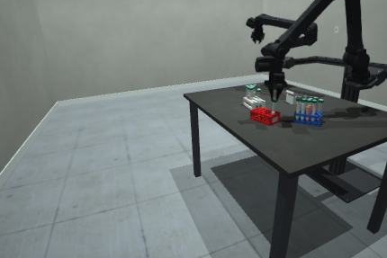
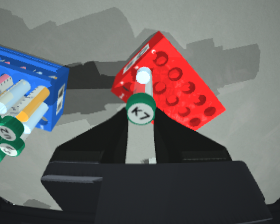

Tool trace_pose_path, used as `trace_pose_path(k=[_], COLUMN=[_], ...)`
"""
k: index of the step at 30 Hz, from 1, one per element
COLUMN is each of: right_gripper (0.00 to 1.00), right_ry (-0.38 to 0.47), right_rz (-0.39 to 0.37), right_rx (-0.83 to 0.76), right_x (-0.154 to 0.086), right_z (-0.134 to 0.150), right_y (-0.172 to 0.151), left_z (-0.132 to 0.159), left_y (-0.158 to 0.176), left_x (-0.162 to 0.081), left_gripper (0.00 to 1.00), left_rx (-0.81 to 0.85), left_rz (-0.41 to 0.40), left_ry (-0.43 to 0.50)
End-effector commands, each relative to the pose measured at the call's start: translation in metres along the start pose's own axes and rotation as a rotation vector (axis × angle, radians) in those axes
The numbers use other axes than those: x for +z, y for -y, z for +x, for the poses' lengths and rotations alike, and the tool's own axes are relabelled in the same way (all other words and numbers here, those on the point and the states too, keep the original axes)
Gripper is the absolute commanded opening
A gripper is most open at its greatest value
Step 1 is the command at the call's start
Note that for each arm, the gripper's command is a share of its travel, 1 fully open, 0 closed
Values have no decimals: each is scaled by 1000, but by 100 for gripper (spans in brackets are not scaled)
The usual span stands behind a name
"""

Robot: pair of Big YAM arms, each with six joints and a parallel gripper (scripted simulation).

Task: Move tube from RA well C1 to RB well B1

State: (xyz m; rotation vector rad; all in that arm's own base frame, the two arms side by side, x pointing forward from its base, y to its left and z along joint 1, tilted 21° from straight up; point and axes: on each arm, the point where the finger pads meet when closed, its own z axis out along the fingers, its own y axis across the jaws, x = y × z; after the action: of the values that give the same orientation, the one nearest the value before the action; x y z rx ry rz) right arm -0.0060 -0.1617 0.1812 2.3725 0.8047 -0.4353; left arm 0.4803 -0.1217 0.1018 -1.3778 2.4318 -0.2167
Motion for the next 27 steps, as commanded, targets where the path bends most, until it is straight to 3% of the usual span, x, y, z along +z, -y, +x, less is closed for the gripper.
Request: trace_pose_path(k=[1, 15, 27], right_gripper=[30, 30, 30], right_ry=[16, 16, 16], right_rz=[-29, -29, -29], right_rx=[9, 9, 9], right_x=[-11, -11, -11], right_z=[-8, -8, -8], right_y=[-9, -9, -9], left_z=[-9, -6, -4], left_y=[16, 26, 26], left_x=[-4, -30, -34], left_gripper=[0, 0, 0], left_rx=[-9, -11, -5], left_rz=[12, 54, 52], left_ry=[4, 11, 10])
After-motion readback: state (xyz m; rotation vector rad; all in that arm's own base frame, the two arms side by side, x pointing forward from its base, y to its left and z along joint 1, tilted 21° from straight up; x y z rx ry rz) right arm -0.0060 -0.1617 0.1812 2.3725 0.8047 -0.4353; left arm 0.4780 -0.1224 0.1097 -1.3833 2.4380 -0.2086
